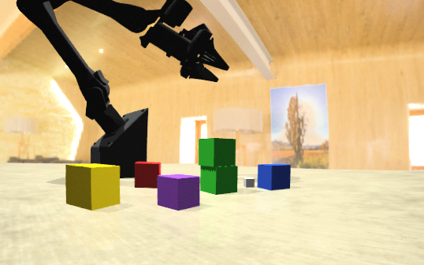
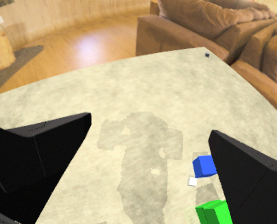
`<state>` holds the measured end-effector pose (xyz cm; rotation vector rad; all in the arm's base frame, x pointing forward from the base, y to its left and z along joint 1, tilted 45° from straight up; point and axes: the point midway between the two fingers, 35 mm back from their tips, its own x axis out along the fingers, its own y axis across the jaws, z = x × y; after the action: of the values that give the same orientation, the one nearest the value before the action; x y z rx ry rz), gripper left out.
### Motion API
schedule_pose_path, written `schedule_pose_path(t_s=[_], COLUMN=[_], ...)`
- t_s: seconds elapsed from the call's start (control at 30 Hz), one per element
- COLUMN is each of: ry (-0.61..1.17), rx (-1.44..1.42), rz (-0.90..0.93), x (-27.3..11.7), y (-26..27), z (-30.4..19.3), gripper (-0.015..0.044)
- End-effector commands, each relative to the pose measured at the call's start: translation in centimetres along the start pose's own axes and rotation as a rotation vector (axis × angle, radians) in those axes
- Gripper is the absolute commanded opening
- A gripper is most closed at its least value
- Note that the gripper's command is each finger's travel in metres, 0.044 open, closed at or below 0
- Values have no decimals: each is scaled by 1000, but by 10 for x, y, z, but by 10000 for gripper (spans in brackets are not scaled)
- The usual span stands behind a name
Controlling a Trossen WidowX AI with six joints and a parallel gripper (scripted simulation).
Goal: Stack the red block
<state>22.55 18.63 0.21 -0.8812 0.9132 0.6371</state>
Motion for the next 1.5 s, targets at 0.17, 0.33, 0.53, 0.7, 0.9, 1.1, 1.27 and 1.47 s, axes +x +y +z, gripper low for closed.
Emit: schedule_pose_path(t_s=[0.17, 0.33, 0.53, 0.7, 0.9, 1.1, 1.27, 1.47], ry=[478, 732, 1014, 1044, 1044, 1043, 1046, 1046], rx=[72, 88, 85, 83, 83, 83, 83, 83], rz=[-86, -91, -55, -49, -48, -49, -51, -50], x=[-4, -24, -58, -62, -58, -39, -31, -30], y=[-58, -82, -105, -108, -107, -107, -105, -104], z=[-84, -128, -171, -175, -177, -210, -225, -227], gripper=[440, 440, 440, 440, 440, 440, 440, 440])
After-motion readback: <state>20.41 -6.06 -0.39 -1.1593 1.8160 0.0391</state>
